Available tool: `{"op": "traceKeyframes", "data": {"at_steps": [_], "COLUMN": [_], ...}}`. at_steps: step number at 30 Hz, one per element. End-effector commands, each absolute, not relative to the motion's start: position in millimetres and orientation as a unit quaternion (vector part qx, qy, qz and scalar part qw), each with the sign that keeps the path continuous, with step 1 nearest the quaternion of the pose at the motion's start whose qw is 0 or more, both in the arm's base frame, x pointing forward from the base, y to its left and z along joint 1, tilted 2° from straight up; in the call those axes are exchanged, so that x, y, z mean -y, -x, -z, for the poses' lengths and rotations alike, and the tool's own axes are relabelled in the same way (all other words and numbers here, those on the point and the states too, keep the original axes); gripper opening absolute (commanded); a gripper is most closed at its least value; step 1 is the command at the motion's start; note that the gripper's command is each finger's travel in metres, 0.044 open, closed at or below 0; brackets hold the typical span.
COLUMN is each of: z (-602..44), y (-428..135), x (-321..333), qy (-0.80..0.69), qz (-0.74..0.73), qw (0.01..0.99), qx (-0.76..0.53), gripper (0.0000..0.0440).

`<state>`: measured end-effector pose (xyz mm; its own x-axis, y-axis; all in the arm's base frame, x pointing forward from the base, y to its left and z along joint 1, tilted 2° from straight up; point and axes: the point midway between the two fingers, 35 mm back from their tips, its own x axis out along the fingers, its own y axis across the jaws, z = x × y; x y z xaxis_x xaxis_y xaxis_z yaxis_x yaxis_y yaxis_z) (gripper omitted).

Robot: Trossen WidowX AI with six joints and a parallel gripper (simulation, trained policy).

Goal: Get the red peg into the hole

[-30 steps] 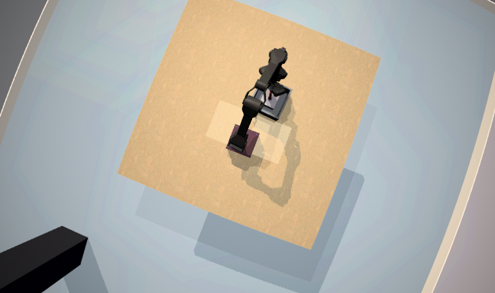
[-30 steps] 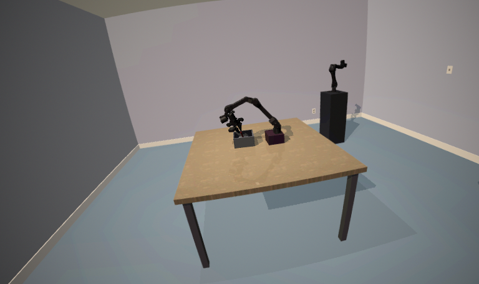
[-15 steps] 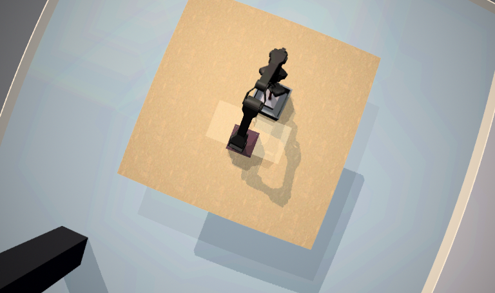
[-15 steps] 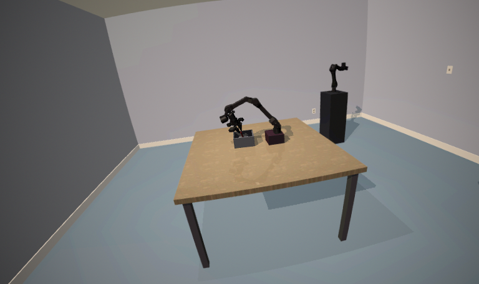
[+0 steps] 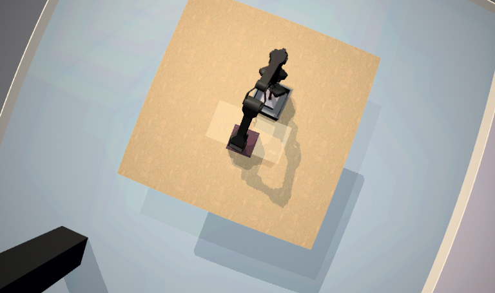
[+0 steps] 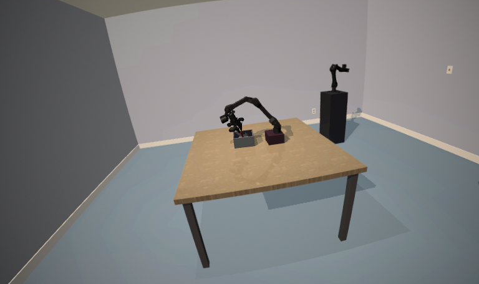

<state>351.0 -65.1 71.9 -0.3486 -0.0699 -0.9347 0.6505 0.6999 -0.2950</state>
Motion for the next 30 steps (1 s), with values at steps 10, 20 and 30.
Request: {"op": "traceKeyframes", "data": {"at_steps": [10,20,30], "z": [-71.9,-71.7,-71.5], "y": [-348.5,-347.5,-346.6], "x": [65.5,66.2,66.9], "qy": [-0.193,-0.193,-0.193], "qz": [0.332,0.331,0.330], "qw": [0.534,0.534,0.534], "qx": [-0.753,-0.754,-0.754], "gripper": [0.0133,0.0129,0.0124]}}
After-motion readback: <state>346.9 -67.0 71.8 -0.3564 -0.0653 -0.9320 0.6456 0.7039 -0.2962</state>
